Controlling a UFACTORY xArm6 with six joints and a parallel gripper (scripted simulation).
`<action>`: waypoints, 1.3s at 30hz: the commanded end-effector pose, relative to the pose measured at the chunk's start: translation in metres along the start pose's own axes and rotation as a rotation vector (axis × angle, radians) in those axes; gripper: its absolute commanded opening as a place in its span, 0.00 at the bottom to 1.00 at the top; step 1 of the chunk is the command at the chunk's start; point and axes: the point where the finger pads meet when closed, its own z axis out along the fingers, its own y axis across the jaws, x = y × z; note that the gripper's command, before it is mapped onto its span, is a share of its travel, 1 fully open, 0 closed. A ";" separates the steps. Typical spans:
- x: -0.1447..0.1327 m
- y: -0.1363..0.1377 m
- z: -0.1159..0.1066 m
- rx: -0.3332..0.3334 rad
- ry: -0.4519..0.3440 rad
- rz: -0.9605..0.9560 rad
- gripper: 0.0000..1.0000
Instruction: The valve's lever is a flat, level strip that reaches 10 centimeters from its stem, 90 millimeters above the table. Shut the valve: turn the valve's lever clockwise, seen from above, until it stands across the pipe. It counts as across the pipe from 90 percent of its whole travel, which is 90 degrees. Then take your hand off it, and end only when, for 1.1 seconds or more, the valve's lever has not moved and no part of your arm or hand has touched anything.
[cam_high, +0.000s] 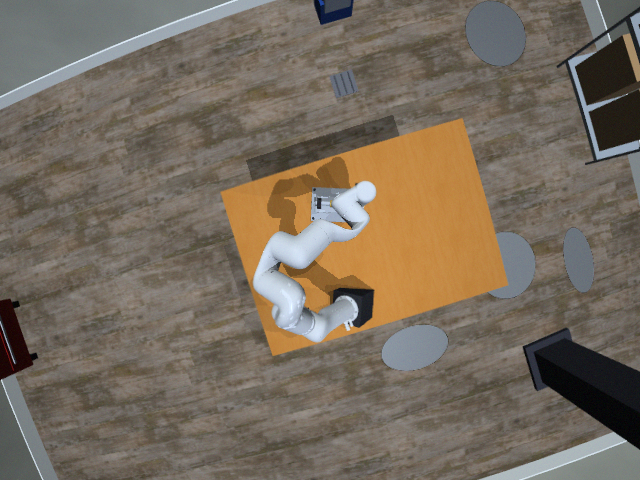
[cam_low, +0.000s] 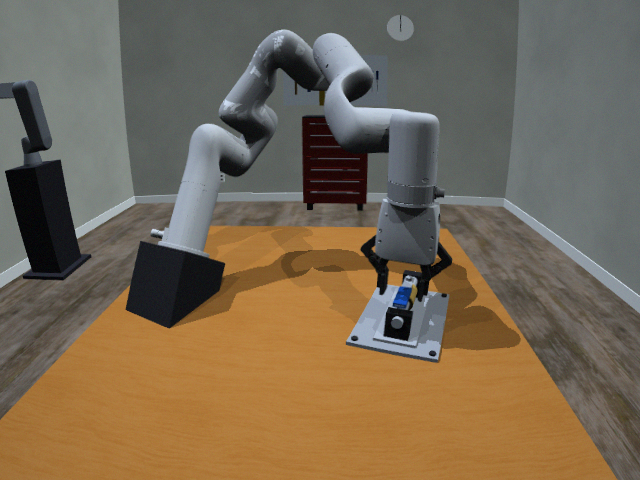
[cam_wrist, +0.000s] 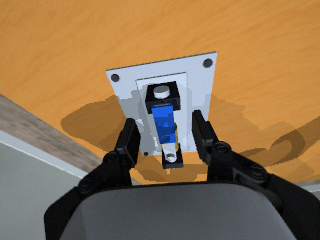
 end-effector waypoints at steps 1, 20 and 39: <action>0.000 -0.001 -0.002 0.004 0.001 -0.001 0.68; 0.000 -0.001 -0.001 0.004 0.001 -0.001 0.68; 0.000 -0.001 0.008 0.004 0.001 -0.001 0.68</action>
